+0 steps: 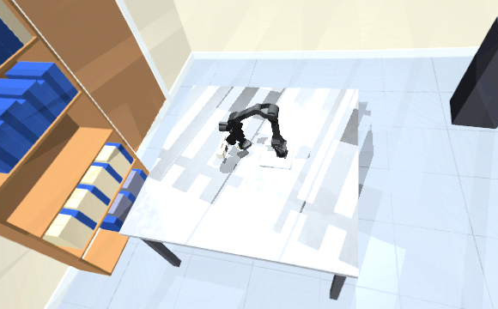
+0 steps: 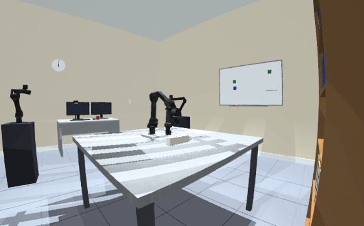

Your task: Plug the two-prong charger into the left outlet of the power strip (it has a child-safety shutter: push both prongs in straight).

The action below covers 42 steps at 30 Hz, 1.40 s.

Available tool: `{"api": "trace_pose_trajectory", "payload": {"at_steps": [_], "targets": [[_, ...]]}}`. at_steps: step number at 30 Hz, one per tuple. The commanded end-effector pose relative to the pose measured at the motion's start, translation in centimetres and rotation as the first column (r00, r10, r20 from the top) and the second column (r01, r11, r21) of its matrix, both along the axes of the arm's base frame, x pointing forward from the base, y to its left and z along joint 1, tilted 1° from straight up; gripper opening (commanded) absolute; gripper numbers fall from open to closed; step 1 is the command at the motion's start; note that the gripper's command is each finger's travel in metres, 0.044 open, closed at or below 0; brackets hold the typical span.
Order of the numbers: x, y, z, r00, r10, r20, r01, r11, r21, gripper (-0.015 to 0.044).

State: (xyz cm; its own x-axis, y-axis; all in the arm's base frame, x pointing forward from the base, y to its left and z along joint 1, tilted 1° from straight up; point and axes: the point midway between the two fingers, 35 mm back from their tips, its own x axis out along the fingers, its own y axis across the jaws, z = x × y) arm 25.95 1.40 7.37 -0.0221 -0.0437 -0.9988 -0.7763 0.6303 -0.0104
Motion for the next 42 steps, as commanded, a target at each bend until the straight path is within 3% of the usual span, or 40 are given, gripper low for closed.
{"api": "trace_pose_trajectory", "payload": {"at_steps": [1, 21, 42], "targets": [[0.1, 0.2, -0.3, 0.998, -0.061, 0.0, 0.061, 0.998, 0.008, 0.0], [0.7, 0.8, -1.6, 0.94, -0.342, -0.003, 0.342, 0.939, 0.017, 0.0], [1.3, 1.5, -2.9, 0.795, -0.607, -0.013, 0.607, 0.794, 0.019, 0.0]]}}
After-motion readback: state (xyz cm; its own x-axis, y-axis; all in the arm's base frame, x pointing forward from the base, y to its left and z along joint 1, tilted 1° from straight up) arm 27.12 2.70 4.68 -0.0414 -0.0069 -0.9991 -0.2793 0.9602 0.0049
